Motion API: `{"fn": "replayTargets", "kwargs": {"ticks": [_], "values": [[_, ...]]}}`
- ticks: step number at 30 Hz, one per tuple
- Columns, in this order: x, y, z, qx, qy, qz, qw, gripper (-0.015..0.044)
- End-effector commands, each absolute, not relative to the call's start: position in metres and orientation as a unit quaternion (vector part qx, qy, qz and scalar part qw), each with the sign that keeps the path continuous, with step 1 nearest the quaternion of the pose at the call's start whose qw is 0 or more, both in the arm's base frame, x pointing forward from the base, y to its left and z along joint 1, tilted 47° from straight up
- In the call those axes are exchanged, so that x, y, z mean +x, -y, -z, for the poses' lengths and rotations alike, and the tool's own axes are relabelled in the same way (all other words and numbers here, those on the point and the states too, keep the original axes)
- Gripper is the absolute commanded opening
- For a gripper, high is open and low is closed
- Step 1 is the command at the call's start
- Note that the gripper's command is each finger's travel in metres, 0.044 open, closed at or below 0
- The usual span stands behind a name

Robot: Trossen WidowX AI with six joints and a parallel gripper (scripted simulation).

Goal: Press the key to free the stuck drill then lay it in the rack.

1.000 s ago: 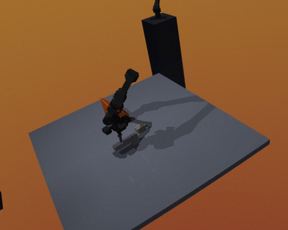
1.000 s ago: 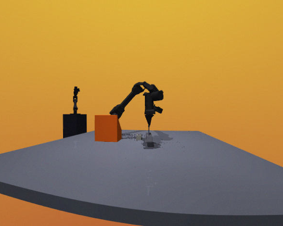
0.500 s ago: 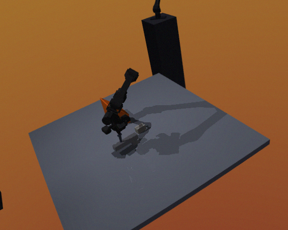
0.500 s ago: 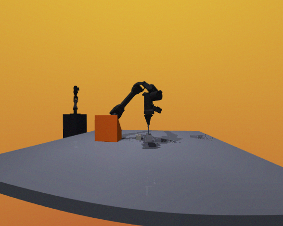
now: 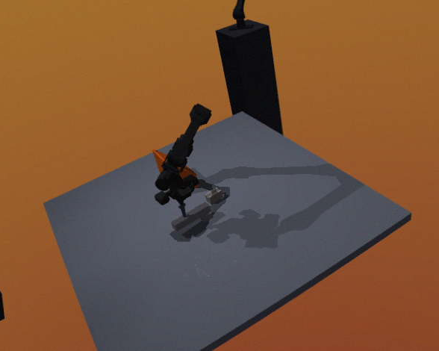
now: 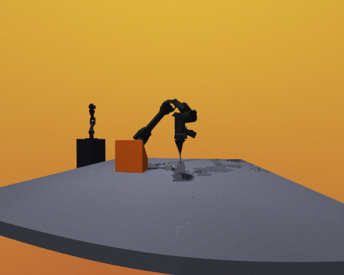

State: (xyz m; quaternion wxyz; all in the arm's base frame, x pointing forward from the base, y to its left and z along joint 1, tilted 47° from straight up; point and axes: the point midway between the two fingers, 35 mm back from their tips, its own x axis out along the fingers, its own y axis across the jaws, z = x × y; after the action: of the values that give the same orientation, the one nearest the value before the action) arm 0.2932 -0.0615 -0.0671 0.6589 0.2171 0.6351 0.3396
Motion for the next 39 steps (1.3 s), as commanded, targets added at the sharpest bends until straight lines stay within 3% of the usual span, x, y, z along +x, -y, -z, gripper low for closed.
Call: {"fn": "replayTargets", "kwargs": {"ticks": [1,39], "values": [[0.2939,0.0573,0.0711,0.217,-0.637,-0.341,0.656,0.0000],[0.2907,0.0488,0.0801,0.217,-0.637,-0.341,0.656,0.0000]]}}
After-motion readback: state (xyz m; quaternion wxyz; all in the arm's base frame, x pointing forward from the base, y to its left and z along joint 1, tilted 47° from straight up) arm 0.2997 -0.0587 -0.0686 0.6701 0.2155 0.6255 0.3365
